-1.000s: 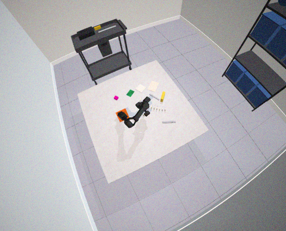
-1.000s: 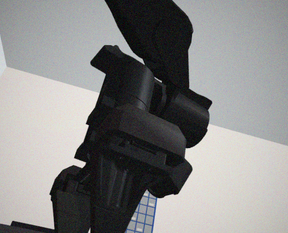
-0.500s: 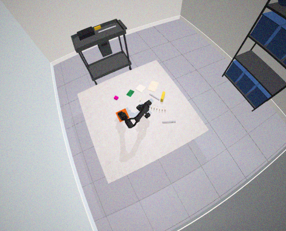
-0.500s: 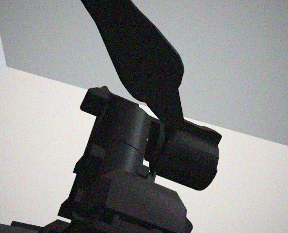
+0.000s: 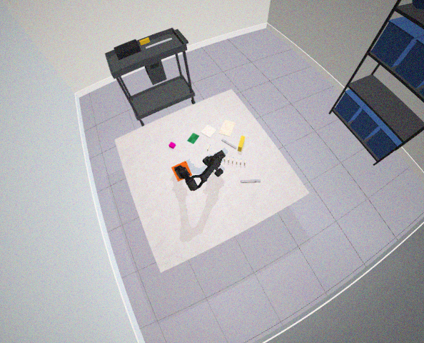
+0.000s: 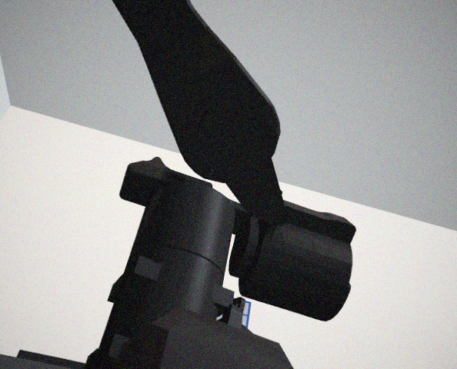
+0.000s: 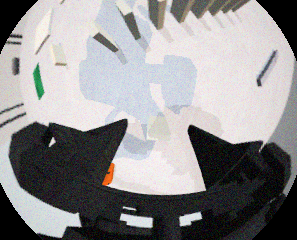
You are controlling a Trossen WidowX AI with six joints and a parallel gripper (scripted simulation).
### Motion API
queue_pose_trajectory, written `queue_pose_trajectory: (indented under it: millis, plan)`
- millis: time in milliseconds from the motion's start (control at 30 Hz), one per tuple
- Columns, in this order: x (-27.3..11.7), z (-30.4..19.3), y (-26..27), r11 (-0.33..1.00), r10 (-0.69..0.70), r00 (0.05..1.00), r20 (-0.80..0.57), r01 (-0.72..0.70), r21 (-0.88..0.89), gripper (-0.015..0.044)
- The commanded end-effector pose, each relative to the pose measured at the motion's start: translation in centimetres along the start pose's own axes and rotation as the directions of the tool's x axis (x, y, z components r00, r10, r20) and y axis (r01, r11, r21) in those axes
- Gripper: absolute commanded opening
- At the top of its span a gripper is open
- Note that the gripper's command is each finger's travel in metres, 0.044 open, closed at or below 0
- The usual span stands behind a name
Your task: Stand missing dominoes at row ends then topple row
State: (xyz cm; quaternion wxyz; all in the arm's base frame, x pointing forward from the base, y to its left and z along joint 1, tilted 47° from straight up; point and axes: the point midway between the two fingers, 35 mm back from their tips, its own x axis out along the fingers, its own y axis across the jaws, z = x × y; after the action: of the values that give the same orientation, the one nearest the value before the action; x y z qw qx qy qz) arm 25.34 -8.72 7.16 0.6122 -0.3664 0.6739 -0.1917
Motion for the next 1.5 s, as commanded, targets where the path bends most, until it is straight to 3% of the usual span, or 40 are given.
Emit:
queue_pose_trajectory:
  millis: [0,300,633,967,1233,1300,1467]
  plan:
    - [0.2,-0.2,0.1,1.0,-0.003,1.0,-0.004,0.003,-0.009,0.0335]
    - [0.2,-0.2,0.1,1.0,-0.003,1.0,-0.004,0.003,-0.009,0.0107]
    - [-0.1,-0.1,0.0,1.0,-0.005,1.0,0.006,0.005,0.005,0.0107]
    - [-12.6,0.1,0.3,0.998,0.004,0.999,0.033,-0.002,-0.062,0.0107]
    - [-13.5,-0.1,0.3,0.997,0.0,1.0,0.029,0.002,-0.072,0.0107]
    - [-13.6,0.4,0.6,1.0,0.001,1.0,0.028,-0.001,-0.016,0.0107]
    - [-14.0,4.2,3.9,0.922,0.007,1.0,0.018,-0.013,0.386,0.0107]
